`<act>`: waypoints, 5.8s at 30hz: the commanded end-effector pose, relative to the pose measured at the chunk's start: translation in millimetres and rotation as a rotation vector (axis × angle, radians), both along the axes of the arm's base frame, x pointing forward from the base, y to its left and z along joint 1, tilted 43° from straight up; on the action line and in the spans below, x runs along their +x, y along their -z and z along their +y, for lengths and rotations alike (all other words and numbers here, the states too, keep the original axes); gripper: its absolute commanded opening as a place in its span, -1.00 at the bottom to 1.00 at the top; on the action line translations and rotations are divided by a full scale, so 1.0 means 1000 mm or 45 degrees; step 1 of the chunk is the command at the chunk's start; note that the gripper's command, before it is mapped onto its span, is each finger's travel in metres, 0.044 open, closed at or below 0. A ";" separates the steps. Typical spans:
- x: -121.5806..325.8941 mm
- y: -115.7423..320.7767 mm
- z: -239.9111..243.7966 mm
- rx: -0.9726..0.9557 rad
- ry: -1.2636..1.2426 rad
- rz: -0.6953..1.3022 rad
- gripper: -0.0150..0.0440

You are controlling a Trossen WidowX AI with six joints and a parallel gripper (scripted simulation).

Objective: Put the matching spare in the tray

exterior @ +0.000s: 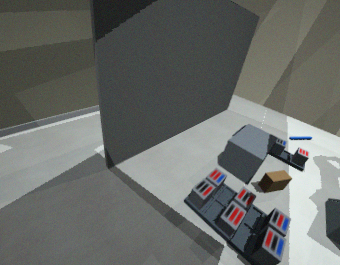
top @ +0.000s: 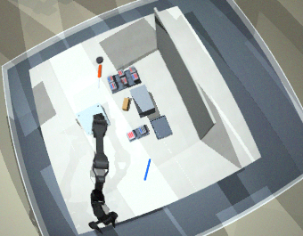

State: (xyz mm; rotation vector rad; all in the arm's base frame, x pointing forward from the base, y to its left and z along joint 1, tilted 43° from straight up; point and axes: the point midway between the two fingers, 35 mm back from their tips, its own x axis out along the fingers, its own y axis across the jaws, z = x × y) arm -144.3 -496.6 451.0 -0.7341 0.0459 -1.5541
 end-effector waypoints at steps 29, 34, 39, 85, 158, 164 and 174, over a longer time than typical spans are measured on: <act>0.494 0.058 0.127 0.689 -1.136 -0.210 1.00; 0.542 0.090 0.176 0.893 -1.184 -0.158 1.00; 0.575 0.126 0.226 1.121 -1.166 -0.071 1.00; 0.503 0.349 0.625 1.292 -0.415 1.462 1.00; 0.284 0.545 0.666 0.167 -0.744 3.330 0.53; 0.286 0.552 0.659 0.167 -0.743 3.329 0.53; 0.287 0.564 0.647 0.167 -0.741 3.329 0.53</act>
